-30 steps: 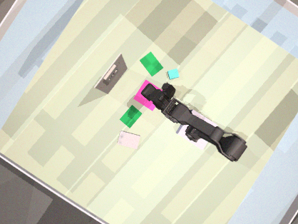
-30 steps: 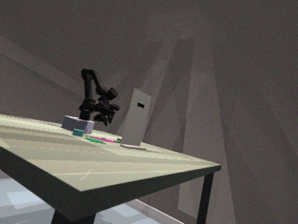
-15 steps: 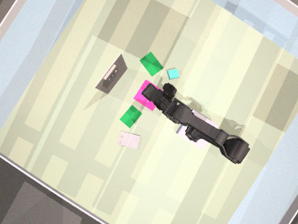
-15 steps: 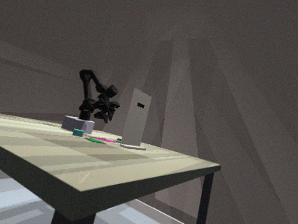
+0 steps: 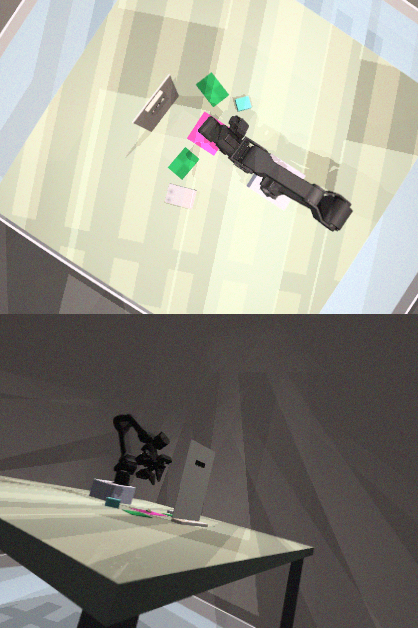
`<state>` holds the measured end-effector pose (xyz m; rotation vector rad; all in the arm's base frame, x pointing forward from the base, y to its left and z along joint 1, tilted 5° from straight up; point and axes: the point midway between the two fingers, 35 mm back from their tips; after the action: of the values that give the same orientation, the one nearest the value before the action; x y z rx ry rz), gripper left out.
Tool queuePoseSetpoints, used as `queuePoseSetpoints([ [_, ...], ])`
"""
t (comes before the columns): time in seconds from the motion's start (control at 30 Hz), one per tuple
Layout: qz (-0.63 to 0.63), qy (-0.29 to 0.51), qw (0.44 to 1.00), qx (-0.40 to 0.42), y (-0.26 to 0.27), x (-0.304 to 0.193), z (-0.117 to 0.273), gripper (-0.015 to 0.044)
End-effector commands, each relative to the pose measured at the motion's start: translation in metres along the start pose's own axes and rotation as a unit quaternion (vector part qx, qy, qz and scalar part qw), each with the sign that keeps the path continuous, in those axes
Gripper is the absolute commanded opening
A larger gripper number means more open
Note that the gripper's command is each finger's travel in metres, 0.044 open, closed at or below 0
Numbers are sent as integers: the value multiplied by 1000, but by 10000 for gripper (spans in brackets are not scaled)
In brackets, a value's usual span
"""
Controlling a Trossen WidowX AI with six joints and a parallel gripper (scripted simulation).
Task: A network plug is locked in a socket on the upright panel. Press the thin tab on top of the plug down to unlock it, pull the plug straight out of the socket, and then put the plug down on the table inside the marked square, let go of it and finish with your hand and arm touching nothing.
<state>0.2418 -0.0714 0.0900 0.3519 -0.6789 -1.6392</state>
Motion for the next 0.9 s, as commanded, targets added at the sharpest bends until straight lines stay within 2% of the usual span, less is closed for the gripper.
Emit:
queuePoseSetpoints([
  [0.0, -3, -2, 1000, 4, 11, 2, 11, 156],
  [0.87, -6, -3, 1000, 5, 51, 9, 83, 156],
])
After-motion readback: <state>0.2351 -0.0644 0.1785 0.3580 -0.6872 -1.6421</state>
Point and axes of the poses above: the point midway between the two fingers, 35 mm back from their tips, its own z axis back along the fingers, its own y axis across the jaws, x = y × z, and after that the axes turned 8 degrees about z, right-handed
